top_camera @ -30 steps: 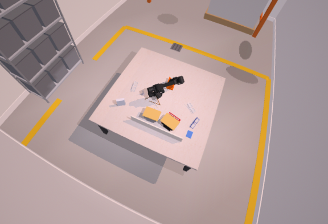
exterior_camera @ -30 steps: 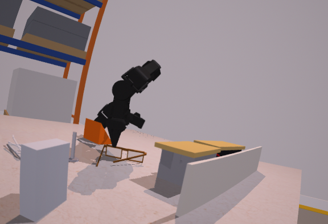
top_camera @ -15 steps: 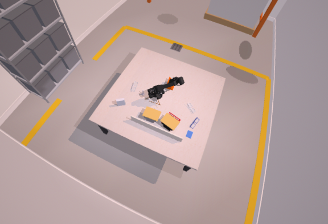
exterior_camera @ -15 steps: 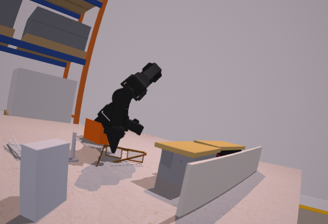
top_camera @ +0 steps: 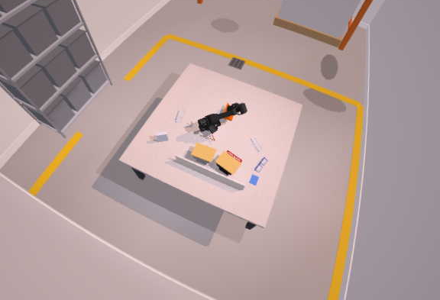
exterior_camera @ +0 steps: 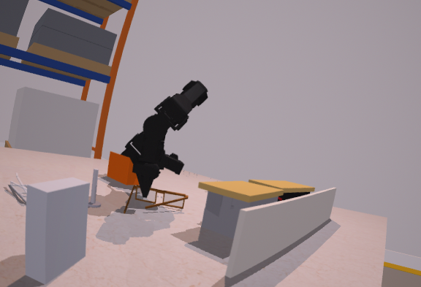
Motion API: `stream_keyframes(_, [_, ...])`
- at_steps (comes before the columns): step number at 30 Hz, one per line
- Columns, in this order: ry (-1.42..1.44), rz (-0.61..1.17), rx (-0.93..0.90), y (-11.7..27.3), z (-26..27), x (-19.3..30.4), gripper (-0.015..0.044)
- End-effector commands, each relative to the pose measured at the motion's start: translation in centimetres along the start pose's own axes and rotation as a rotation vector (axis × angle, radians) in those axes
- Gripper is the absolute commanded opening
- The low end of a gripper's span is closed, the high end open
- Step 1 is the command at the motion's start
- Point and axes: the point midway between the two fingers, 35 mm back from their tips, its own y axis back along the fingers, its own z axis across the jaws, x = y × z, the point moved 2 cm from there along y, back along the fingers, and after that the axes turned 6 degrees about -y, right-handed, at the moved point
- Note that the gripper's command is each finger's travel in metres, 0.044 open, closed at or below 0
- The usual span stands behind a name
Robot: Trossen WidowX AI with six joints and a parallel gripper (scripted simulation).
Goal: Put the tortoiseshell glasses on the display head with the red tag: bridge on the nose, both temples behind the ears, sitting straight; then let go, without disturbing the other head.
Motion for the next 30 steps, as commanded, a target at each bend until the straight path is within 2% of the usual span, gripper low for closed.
stream_keyframes(1, [0.0,0.0,0.0,0.0,0.0,0.0,0.0093])
stream_keyframes(15, [0.0,0.0,0.0,0.0,0.0,0.0,0.0])
stream_keyframes(20, [0.0,0.0,0.0,0.3,0.0,0.0,0.0])
stream_keyframes(30, [-0.003,0.001,0.004,5.3,-0.5,-0.2,0.0])
